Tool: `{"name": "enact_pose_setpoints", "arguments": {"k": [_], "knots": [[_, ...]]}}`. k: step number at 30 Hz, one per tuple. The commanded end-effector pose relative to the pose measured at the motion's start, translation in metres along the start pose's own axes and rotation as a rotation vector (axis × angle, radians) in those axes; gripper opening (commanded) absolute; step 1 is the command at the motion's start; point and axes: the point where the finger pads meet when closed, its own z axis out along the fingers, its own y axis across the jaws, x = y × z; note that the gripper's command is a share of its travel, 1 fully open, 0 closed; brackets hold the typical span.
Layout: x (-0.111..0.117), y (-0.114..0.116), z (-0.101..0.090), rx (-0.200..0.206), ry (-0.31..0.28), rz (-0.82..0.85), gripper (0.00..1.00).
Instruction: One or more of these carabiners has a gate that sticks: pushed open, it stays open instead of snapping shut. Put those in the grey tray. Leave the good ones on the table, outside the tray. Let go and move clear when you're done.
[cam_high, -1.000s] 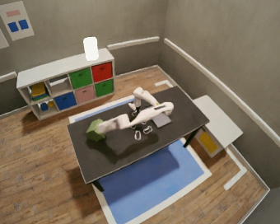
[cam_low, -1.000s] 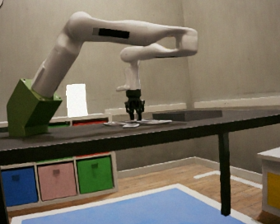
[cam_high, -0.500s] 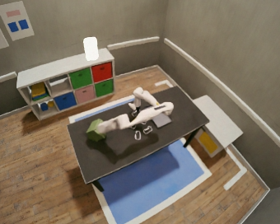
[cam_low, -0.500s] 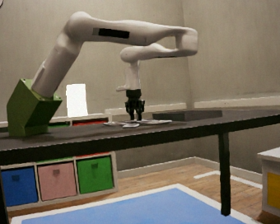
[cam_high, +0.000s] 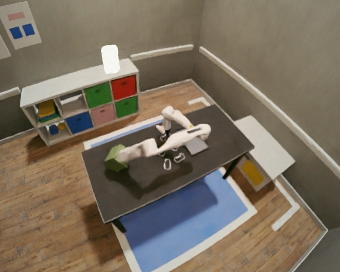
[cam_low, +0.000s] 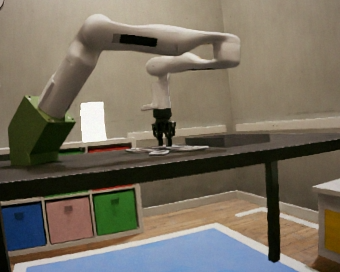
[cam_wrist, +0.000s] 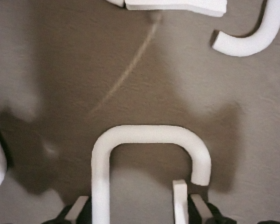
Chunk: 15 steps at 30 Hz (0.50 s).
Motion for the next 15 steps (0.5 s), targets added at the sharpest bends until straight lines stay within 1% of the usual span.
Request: {"name": "enact_pose_setpoints", "arguments": {"k": [1,9,10,15], "knots": [[-0.0005,0.0002,-0.0005,-0.001,-0.001,0.000,0.59],[-0.0005,0.0002,-0.0005,-0.001,-0.001,0.000,0.59],[-0.0005,0.0002,-0.0005,-0.001,-0.001,0.000,0.57],[-0.0005,0.0002,-0.0005,-0.001,-0.001,0.000,0.57]]}}
